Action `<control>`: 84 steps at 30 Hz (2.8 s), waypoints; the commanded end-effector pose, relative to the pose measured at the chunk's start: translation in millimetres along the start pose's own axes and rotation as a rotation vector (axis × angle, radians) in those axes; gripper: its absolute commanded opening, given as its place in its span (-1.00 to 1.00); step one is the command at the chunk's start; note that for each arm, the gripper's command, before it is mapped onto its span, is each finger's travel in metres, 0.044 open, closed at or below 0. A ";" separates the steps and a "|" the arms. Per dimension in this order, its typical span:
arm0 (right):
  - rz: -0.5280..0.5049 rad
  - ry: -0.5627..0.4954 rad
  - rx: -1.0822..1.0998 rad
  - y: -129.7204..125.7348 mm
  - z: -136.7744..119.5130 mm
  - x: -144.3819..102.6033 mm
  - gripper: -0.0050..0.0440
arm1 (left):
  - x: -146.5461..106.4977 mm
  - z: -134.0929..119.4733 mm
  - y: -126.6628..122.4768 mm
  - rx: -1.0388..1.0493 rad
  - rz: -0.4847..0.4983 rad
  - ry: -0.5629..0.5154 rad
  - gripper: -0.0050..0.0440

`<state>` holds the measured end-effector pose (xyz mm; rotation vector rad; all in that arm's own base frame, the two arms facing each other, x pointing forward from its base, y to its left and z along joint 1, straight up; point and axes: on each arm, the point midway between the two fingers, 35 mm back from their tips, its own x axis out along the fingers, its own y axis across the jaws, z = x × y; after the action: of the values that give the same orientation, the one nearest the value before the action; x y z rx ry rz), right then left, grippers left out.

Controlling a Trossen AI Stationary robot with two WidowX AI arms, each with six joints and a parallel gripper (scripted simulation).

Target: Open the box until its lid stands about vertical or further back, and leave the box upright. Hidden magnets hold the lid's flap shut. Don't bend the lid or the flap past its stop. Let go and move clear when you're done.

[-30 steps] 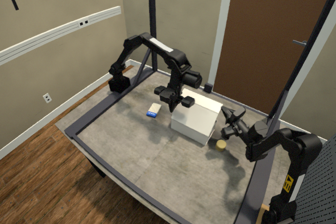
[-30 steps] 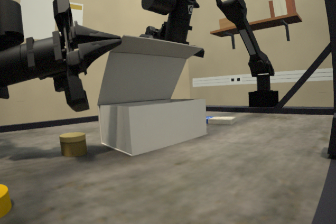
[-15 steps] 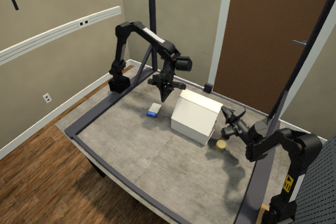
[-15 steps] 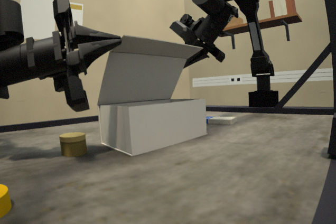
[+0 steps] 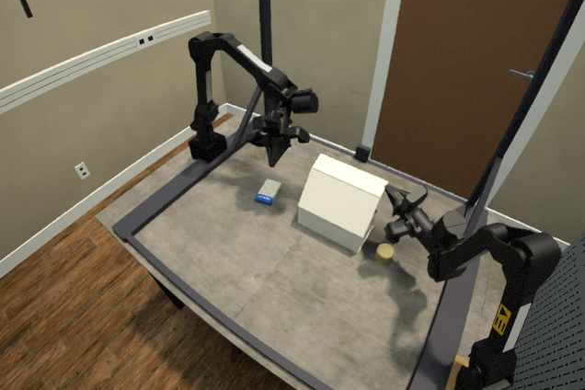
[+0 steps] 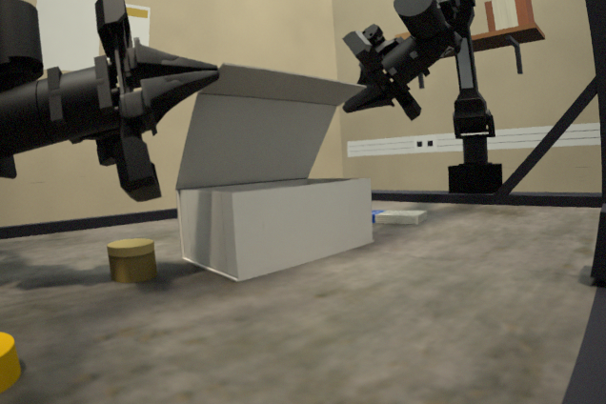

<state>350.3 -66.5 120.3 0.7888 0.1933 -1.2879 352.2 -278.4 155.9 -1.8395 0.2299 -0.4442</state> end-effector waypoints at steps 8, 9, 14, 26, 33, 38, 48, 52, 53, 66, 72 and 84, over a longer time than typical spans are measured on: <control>0.023 0.000 0.020 8.5 2.2 -6.9 -1.00 | 2.2 -2.8 -11.1 -0.013 -0.029 0.007 -0.77; 0.023 0.000 0.020 8.5 2.2 -6.9 -1.00 | 2.2 -2.8 -11.1 -0.013 -0.029 0.007 -0.77; 0.041 0.027 0.063 23.3 -39.3 -46.9 -1.00 | 2.2 -2.8 -11.1 -0.013 -0.029 0.007 -0.77; 0.020 0.005 0.018 16.2 -60.8 -82.1 -1.00 | 2.2 -2.8 -11.1 -0.013 -0.029 0.007 -0.77; 0.018 0.004 0.020 16.2 -60.2 -81.2 -1.00 | 2.2 -2.8 -11.1 -0.013 -0.029 0.007 -0.77; 0.020 0.006 0.024 16.8 -58.9 -82.1 -1.00 | 2.2 -2.8 -11.1 -0.013 -0.029 0.007 -0.77; 0.010 -0.001 0.001 -15.2 -106.7 -44.6 -0.11 | 2.2 -2.8 -11.1 -0.013 -0.029 0.007 -0.77; 0.017 0.004 0.014 -12.0 -103.9 -47.3 0.28 | 2.2 -2.8 -11.1 -0.013 -0.029 0.007 -0.77; 0.020 0.006 0.020 -10.1 -103.7 -48.2 0.38 | 2.2 -2.8 -11.1 -0.013 -0.029 0.007 -0.77; 0.019 0.006 0.019 -10.0 -103.5 -48.2 1.00 | 2.2 -2.8 -11.1 -0.013 -0.029 0.007 -0.77; 0.015 0.003 0.012 -6.9 -107.1 -45.4 1.00 | 2.2 -2.8 -11.1 -0.013 -0.029 0.007 -0.77; 0.015 0.002 0.013 2.0 -109.5 -43.0 0.22 | 2.2 -2.8 -11.1 -0.013 -0.029 0.007 -0.77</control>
<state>363.3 34.2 59.4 0.7854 0.1915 -1.2822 352.2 -278.4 155.9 -1.8395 0.2299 -0.4442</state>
